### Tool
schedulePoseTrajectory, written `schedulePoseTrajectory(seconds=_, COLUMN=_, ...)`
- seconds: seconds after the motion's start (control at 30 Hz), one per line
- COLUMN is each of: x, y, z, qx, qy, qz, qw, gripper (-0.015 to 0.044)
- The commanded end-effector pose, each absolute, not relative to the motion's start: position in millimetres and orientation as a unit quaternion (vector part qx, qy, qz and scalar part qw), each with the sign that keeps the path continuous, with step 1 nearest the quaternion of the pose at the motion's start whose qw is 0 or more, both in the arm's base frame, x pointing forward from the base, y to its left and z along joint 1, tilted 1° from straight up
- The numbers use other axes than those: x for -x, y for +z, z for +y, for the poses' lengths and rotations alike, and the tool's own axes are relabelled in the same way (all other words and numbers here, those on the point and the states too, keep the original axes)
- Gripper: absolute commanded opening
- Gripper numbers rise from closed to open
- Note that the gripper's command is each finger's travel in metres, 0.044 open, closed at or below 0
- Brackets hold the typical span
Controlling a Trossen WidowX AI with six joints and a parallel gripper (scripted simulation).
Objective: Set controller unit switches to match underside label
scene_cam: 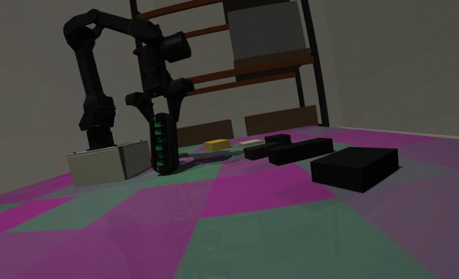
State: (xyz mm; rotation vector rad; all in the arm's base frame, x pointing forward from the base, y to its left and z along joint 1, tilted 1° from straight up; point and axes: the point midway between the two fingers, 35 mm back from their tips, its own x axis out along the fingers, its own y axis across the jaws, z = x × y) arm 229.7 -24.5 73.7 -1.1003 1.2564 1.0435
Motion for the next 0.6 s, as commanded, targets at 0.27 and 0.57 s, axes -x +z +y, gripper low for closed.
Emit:
schedulePoseTrajectory(seconds=0.27, x=-229.2, y=68.0, z=-14.9, qx=0.46, qy=0.444, qz=0.535, qw=0.552, gripper=0.0338)
schedulePoseTrajectory(seconds=0.57, x=-230.5, y=66.1, z=-7.9, qx=0.46, qy=0.444, qz=0.535, qw=0.553, gripper=0.0338)
